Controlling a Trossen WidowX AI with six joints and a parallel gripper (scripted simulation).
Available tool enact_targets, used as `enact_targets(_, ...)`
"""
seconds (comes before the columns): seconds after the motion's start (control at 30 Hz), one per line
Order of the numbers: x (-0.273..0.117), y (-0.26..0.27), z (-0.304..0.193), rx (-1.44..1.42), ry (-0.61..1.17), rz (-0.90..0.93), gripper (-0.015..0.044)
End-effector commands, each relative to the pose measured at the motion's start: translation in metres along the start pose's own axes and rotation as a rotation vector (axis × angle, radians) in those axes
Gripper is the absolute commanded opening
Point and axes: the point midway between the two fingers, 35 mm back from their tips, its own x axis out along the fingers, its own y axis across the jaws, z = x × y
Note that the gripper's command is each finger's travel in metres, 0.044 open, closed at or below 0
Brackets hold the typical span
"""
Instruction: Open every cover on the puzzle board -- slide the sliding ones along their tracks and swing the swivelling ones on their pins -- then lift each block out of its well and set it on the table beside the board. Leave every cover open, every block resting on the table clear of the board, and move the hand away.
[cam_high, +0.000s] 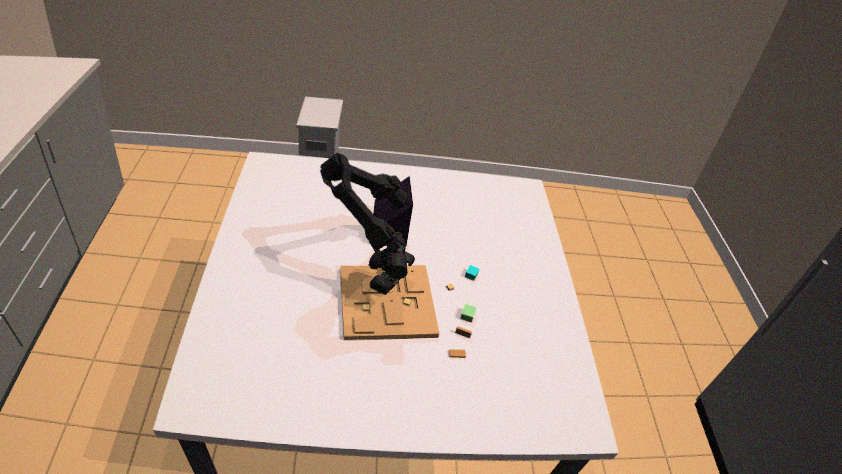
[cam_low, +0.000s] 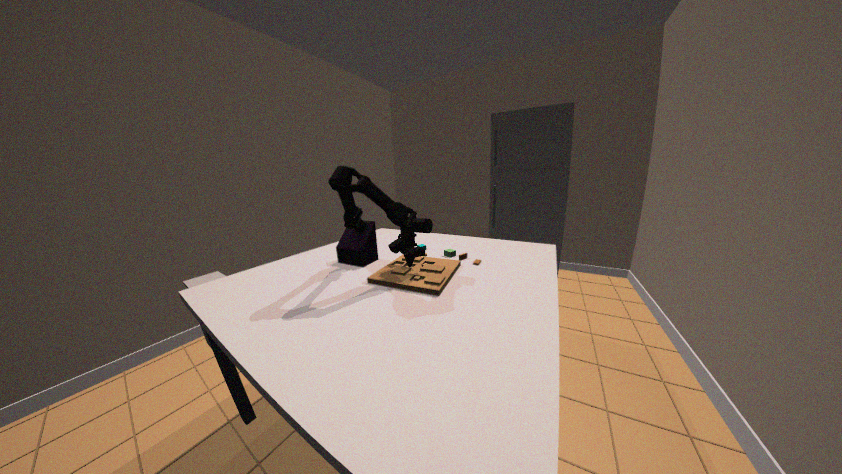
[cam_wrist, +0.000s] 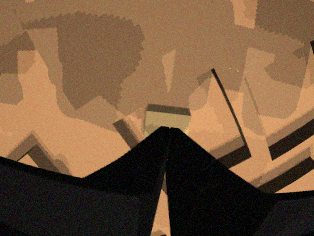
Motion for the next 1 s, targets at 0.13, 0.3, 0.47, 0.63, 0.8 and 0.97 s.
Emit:
enact_targets(0.13, 0.0023, -0.0101, -0.0021, -0.052, -0.003, -0.003, 0.0000)
enact_targets(0.3, 0.0023, -0.0103, -0.0022, -0.413, -0.003, -0.003, 0.0000)
enact_targets(0.47, 0.0023, -0.0110, -0.0023, -0.881, -0.002, -0.004, 0.0000)
enact_targets(0.63, 0.0023, -0.0121, -0.0025, -1.352, -0.001, -0.004, 0.0000)
enact_targets(0.8, 0.0023, -0.0133, -0.0025, -1.581, -0.001, -0.005, 0.0000)
enact_targets(0.97, 0.0023, -0.0138, -0.0023, -1.593, -0.001, -0.005, 0.0000)
